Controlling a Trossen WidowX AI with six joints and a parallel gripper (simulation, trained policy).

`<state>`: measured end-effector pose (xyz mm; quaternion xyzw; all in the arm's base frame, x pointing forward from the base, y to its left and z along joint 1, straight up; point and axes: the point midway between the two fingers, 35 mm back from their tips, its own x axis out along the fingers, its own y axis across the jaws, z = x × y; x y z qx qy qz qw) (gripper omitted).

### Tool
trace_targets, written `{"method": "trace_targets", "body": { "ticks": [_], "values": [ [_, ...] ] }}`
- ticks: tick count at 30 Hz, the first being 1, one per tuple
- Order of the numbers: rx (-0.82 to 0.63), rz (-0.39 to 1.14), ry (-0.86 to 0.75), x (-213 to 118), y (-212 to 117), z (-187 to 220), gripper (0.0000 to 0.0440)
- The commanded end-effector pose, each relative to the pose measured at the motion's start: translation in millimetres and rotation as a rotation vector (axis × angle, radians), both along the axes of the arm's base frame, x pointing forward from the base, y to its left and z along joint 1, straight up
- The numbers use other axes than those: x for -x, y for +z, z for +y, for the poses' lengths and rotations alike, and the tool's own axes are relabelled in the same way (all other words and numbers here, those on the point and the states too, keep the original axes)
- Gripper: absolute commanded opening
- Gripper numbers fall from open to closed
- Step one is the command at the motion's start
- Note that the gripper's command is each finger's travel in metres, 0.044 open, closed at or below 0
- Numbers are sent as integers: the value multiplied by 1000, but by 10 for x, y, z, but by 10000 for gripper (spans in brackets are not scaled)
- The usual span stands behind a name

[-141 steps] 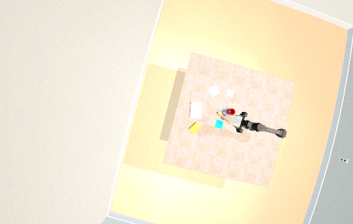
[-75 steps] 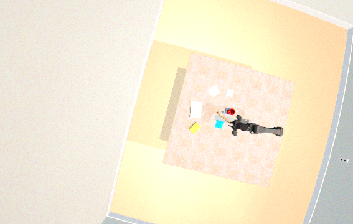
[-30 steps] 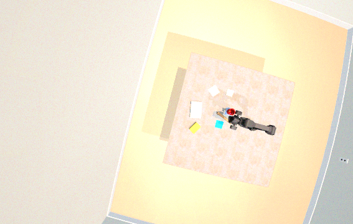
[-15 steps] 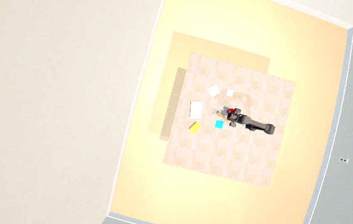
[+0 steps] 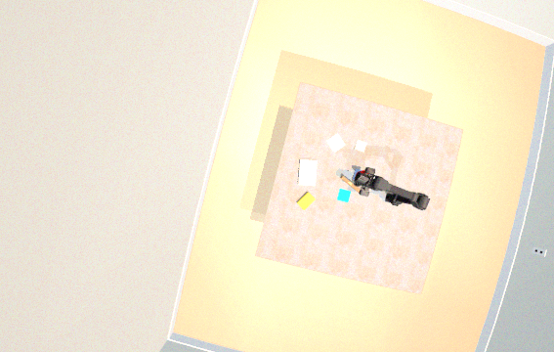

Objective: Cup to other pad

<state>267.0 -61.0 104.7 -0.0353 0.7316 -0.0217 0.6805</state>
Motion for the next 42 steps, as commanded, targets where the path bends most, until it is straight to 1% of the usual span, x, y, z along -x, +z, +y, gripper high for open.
{"method": "trace_targets", "body": {
  "ticks": [1, 8, 9, 14, 15, 16, 23, 29, 42],
  "values": [
    [-1, 21, 24, 25, -127, -35, 170],
    [-24, 38, 95, 47, -376, -67, 173],
    [-27, 38, 108, 49, -404, -69, 157],
    [-34, 52, 182, 76, -507, -97, 30],
    [-35, 52, 195, 73, -512, -101, 9],
    [-36, 51, 207, 68, -511, -105, 0],
    [-39, 29, 280, -12, -404, -125, 0],
    [-37, 1, 320, -103, -241, -107, 2],
    [-31, -69, 383, -350, 77, 94, 0]
  ]
}}
